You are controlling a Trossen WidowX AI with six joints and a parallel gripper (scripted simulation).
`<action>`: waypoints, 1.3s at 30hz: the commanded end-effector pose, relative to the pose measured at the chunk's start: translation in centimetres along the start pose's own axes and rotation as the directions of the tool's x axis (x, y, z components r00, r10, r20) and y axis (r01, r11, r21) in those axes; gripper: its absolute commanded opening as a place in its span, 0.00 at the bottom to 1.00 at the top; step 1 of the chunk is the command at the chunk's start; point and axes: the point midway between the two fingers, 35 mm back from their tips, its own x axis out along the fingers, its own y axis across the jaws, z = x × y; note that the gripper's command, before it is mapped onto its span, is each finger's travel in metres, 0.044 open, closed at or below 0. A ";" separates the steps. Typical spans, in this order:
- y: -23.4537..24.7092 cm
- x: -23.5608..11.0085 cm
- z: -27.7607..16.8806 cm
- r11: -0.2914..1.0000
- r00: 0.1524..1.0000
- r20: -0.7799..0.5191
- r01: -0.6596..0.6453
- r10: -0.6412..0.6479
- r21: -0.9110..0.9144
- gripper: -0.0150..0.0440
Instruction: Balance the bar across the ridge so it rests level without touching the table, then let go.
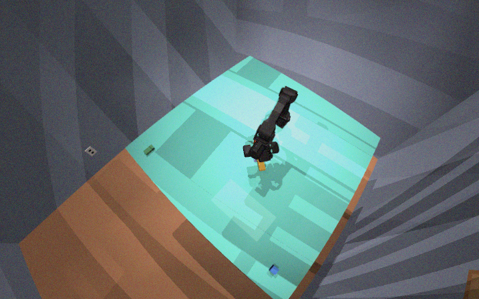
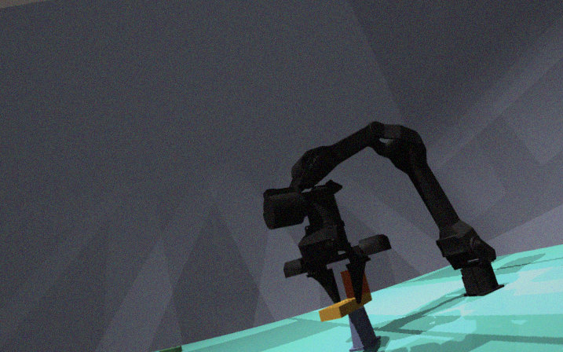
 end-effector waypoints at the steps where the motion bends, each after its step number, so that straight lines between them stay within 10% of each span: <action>1: 0.0 0.1 0.0 1.000 1.000 0.000 0.001 -0.001 0.001 0.25; 39: 0.0 0.4 0.0 1.000 1.000 0.000 0.001 -0.001 0.001 0.25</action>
